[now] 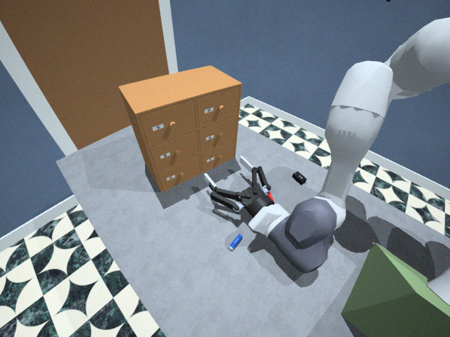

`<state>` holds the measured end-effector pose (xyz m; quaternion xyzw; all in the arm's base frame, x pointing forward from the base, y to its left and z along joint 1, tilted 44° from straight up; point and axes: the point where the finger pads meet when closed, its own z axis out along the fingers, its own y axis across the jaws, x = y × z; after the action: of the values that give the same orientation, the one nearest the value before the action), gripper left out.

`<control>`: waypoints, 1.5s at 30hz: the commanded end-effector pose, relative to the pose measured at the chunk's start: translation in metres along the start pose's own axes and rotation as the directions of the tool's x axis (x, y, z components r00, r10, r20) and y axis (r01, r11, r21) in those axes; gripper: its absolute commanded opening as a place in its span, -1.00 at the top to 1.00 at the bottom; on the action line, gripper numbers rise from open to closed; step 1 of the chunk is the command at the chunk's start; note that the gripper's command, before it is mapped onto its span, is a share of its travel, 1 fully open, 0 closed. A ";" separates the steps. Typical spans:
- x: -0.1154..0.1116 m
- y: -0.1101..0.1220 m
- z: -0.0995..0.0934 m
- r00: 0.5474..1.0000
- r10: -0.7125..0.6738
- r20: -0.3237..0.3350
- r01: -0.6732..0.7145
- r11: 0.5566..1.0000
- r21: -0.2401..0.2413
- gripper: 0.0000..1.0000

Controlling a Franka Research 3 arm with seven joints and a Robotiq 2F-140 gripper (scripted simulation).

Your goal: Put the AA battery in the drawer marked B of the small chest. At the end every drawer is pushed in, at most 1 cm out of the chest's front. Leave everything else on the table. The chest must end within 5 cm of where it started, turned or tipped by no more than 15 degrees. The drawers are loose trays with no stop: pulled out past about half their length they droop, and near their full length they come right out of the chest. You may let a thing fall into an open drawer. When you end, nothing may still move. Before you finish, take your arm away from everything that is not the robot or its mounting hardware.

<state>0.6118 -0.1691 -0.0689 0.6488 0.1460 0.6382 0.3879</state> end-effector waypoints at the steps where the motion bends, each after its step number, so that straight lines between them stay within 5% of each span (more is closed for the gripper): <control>1: 0.001 0.000 0.001 1.000 0.006 -0.007 -0.006 1.000 0.001 -1.00; 22: 0.007 0.000 0.001 1.000 0.006 -0.007 -0.006 1.000 0.001 -1.00; 45: 0.092 0.000 0.000 1.000 0.006 -0.007 -0.006 1.000 0.001 -1.00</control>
<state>0.6267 -0.1100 -0.0045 0.6437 0.1393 0.6515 0.3765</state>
